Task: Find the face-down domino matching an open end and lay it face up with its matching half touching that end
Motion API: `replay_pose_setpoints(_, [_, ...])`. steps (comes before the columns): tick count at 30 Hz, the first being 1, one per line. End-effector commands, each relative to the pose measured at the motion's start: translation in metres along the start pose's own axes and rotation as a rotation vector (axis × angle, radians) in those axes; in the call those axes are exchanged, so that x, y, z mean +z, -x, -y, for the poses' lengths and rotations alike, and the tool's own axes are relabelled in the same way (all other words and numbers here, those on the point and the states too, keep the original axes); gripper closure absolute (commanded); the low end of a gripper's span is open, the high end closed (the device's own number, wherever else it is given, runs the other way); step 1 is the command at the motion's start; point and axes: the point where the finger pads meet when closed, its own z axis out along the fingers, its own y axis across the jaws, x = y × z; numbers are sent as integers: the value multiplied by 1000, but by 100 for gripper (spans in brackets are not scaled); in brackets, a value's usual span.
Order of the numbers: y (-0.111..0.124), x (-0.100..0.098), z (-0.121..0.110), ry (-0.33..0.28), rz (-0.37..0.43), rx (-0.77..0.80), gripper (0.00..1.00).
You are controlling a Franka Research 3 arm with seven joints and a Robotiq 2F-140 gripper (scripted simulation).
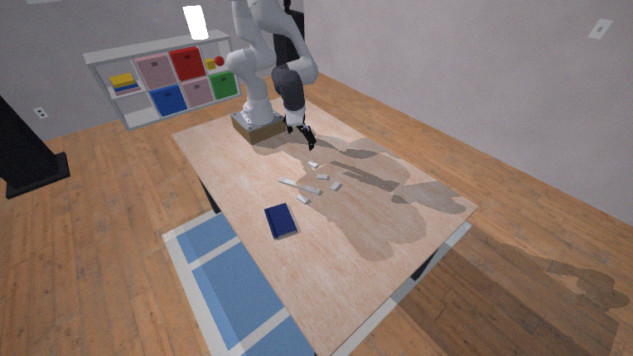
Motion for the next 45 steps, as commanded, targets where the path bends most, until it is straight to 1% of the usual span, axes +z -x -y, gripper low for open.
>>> replay_pose_setpoints(1, [0,0,0,0,-6,11,0])
replay_pose_setpoints(4, [0,0,0,0,-6,11,0])
replay_pose_setpoints(5, [-3,1,14,-41,-105,16,0])
replay_pose_setpoints(14, [-3,1,14,-41,-105,16,0])
replay_pose_setpoints(15, [-1,-1,27,-89,-183,13,0])
replay_pose_setpoints(16, [3,-4,39,-135,-238,6,0])
replay_pose_setpoints(18, [14,-8,55,-203,-299,-9,0])
replay_pose_setpoints(19, [17,-9,59,-220,-311,-13,0])
replay_pose_setpoints(21, [19,-9,61,-228,-316,-15,0])
replay_pose_setpoints(45, [19,-9,61,-228,-316,-15,0])
